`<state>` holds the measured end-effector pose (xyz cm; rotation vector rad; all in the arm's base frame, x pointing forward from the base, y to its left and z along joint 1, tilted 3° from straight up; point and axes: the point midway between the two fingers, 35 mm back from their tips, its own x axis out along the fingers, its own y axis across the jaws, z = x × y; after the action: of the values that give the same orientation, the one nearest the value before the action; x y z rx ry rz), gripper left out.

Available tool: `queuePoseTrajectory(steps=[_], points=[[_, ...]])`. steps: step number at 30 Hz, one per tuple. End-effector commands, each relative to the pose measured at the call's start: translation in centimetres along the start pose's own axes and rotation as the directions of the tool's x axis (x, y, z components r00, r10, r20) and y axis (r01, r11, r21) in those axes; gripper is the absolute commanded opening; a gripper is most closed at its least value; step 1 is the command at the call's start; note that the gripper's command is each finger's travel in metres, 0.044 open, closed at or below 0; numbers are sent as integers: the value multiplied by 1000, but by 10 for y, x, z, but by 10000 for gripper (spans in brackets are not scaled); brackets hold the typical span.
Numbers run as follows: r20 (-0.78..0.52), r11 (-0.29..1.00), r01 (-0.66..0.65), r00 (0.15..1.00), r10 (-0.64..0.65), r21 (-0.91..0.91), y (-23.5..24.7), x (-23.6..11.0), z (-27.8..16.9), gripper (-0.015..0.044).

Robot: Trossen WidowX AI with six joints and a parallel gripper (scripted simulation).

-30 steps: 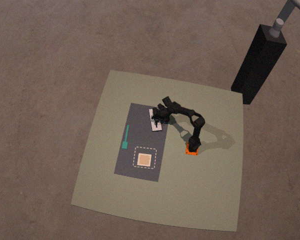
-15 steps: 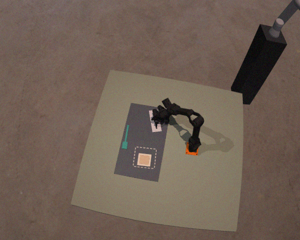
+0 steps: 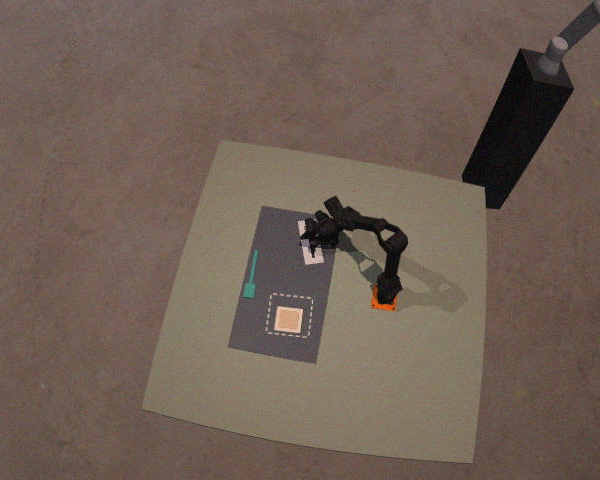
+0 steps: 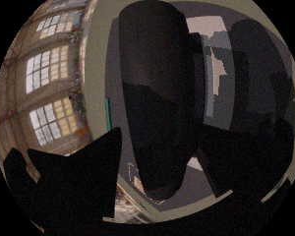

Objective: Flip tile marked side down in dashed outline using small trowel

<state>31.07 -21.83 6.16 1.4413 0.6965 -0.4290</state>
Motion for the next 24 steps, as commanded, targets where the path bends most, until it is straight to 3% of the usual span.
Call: queuePoseTrajectory(steps=[1, 6, 21, 24], points=[[-2, 1000, -4, 1000, 4, -3, 0, 0, 0, 300], [-2, 1000, -3, 1000, 3, -3, 0, -3, 0, 300], [0, 1000, 4, 1000, -4, 0, 1, -62, 0, 300], [1, 1000, 6, 1000, -6, 2, 17, -91, -13, 300]])
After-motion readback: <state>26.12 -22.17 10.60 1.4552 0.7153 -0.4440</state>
